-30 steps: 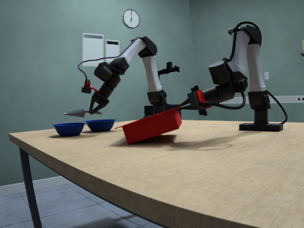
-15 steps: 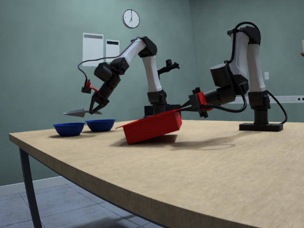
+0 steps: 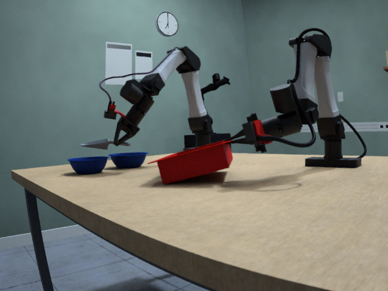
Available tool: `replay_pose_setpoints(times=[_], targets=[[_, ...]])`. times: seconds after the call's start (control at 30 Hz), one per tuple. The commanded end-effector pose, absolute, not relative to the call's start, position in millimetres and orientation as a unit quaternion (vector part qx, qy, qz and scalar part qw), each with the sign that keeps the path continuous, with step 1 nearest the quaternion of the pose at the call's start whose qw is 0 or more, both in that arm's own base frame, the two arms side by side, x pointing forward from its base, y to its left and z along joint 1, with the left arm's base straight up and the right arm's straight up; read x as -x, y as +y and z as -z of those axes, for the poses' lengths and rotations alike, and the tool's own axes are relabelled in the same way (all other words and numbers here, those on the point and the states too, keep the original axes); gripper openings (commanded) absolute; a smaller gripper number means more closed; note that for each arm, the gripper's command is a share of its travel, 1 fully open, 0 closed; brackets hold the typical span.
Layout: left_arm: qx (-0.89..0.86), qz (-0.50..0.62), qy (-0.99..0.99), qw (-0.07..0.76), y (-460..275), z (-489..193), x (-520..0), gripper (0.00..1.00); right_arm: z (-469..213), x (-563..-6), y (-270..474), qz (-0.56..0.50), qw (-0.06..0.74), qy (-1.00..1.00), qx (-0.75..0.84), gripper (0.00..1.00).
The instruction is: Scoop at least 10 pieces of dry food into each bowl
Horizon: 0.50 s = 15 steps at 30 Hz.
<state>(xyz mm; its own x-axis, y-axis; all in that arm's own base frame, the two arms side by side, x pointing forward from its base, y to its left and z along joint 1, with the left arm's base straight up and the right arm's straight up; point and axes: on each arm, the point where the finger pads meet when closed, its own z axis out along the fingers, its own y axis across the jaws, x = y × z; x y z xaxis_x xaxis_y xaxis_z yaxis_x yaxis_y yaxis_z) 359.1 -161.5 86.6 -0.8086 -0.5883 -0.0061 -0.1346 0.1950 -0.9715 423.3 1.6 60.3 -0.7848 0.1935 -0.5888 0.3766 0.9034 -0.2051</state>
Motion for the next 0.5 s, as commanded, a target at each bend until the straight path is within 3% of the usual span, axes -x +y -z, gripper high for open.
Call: replay_pose_setpoints(times=[0.0,0.47], targets=[[0.225,0.591,0.744,0.217,-159,-91,-360,0.00,-72,-433,-3,0.159,0.313,0.922,-0.162,0.00],[0.215,0.599,0.738,0.227,-161,-97,-362,0.00,-72,-433,-3,0.159,0.313,0.922,-0.162,0.00]])
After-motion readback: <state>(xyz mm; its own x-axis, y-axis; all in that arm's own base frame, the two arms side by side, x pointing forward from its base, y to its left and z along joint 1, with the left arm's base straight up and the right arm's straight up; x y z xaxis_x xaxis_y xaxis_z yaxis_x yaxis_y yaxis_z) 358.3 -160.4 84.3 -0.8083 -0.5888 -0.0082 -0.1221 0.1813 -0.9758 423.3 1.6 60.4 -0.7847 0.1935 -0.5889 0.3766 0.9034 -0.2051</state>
